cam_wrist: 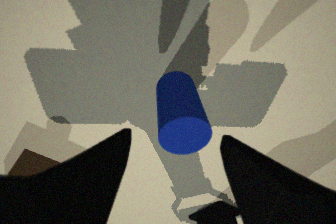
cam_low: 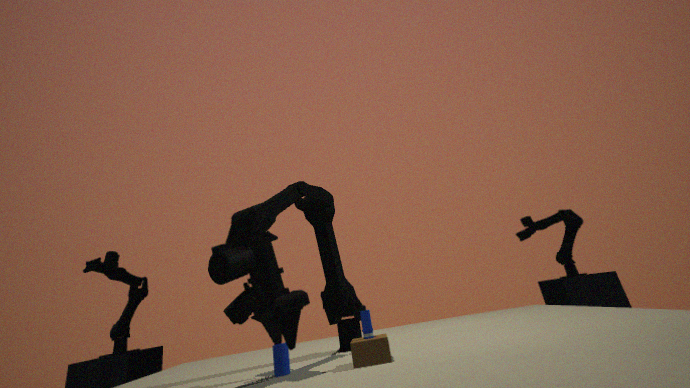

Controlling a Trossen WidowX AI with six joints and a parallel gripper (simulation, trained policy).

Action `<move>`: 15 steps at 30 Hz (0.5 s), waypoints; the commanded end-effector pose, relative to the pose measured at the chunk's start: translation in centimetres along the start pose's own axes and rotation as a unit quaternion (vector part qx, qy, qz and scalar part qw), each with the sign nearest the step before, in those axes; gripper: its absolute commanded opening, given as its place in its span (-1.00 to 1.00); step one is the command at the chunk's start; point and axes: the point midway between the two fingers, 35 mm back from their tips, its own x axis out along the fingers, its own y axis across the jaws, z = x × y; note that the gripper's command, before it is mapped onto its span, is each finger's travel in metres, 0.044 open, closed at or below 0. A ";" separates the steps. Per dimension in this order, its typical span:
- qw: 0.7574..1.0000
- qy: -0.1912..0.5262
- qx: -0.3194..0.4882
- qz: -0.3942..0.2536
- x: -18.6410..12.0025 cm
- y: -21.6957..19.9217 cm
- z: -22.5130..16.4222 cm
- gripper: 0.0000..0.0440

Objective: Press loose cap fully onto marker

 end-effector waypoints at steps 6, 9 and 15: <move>1.000 0.006 -0.021 -0.005 1.7 -0.2 -0.1 0.16; 1.000 0.003 -0.028 -0.008 2.0 -0.3 -0.1 0.08; 0.999 -0.011 -0.039 -0.011 1.8 -0.5 0.0 -0.49</move>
